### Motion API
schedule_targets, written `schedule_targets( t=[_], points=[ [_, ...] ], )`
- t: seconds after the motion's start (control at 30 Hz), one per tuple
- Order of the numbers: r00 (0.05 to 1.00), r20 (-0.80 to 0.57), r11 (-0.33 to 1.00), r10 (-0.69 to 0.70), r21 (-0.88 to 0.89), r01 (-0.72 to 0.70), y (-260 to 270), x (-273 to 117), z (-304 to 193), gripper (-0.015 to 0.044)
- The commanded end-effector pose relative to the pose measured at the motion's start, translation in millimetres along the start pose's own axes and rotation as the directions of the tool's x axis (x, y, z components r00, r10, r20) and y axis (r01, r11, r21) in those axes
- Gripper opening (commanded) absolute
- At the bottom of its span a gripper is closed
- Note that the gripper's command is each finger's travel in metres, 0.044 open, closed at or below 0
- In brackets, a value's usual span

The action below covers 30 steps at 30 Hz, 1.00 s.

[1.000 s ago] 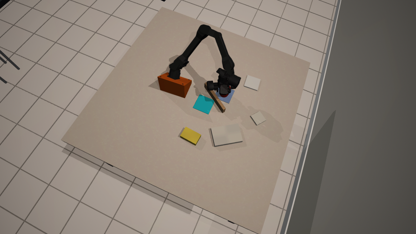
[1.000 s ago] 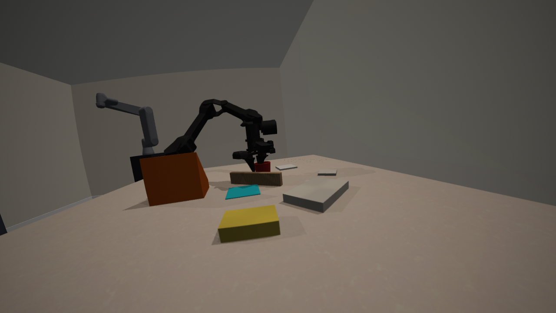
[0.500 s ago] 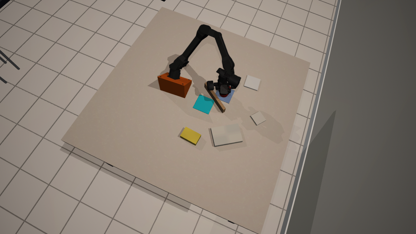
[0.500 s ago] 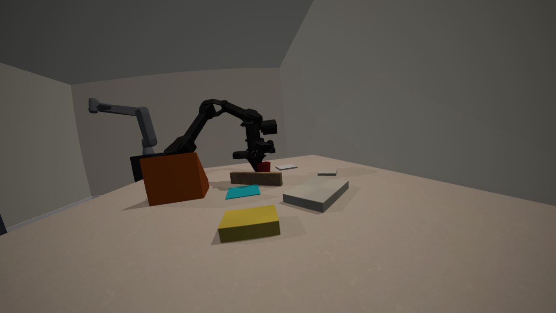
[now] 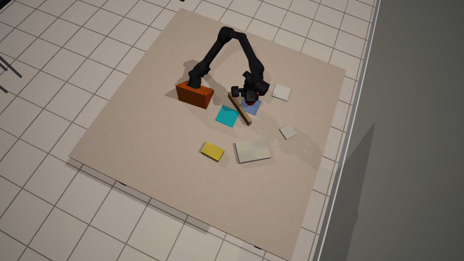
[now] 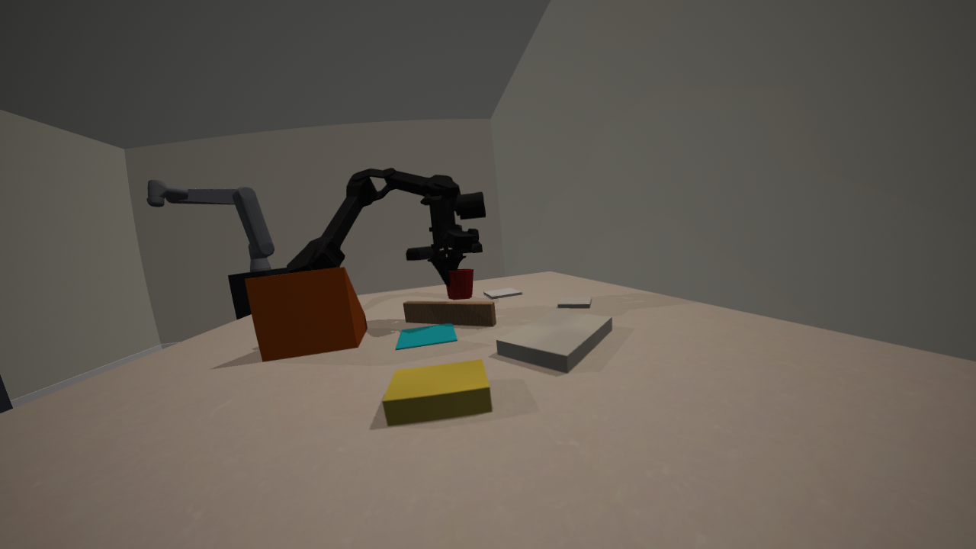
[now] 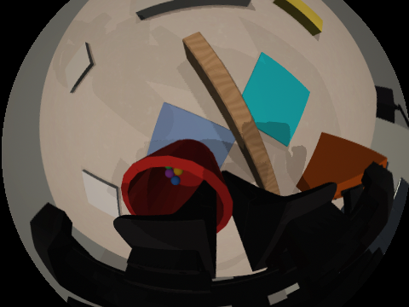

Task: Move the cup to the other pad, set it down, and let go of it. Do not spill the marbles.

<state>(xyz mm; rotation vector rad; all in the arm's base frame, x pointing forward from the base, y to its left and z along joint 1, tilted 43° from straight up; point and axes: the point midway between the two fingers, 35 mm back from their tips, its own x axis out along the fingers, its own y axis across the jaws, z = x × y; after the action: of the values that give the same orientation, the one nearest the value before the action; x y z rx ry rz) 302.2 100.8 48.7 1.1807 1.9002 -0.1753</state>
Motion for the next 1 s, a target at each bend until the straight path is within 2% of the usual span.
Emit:
schedule_targets(
  t=[0.0,0.2,0.97],
  points=[
    [1.0,0.006,1.0,0.001,-0.007,-0.001,0.9,-14.4,0.8,0.0],
    [1.0,0.004,1.0,0.002,-0.005,-0.002,-0.6,-33.2,-0.3,0.0],
    [1.0,0.0,1.0,0.004,0.001,-0.004,-3.9,-31.7,1.0,0.0]
  ],
)
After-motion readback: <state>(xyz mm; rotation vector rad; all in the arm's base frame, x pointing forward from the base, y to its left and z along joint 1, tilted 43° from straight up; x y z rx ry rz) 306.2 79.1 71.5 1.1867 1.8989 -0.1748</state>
